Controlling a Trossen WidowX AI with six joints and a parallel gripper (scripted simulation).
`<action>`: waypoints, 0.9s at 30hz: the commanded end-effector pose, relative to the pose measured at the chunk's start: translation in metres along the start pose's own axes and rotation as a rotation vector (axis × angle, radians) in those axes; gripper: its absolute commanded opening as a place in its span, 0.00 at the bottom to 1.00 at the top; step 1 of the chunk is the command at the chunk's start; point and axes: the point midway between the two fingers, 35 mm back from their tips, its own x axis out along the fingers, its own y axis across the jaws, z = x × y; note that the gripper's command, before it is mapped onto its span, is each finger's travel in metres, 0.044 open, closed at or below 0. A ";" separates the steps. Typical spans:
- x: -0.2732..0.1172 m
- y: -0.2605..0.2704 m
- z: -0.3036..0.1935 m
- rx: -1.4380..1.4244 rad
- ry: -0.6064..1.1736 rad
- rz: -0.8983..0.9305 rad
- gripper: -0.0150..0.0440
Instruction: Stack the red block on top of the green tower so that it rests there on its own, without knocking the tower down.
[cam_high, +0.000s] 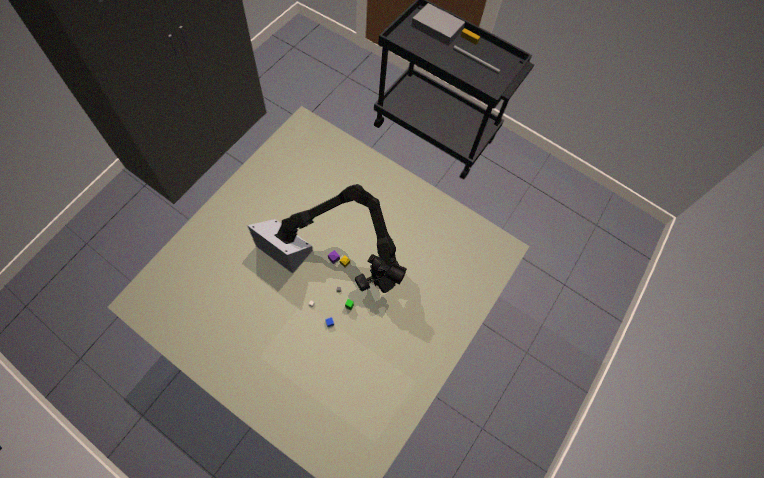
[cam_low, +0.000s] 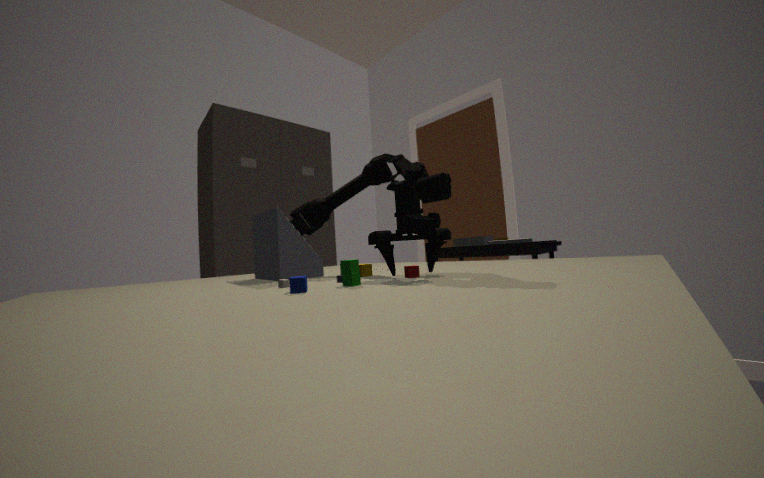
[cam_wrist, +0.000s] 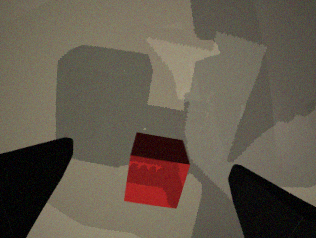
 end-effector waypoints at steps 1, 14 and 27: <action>0.002 -0.001 -0.001 0.008 0.005 -0.001 1.00; 0.000 -0.001 -0.001 0.008 0.005 -0.001 0.64; 0.000 -0.001 -0.001 0.008 0.005 -0.001 0.30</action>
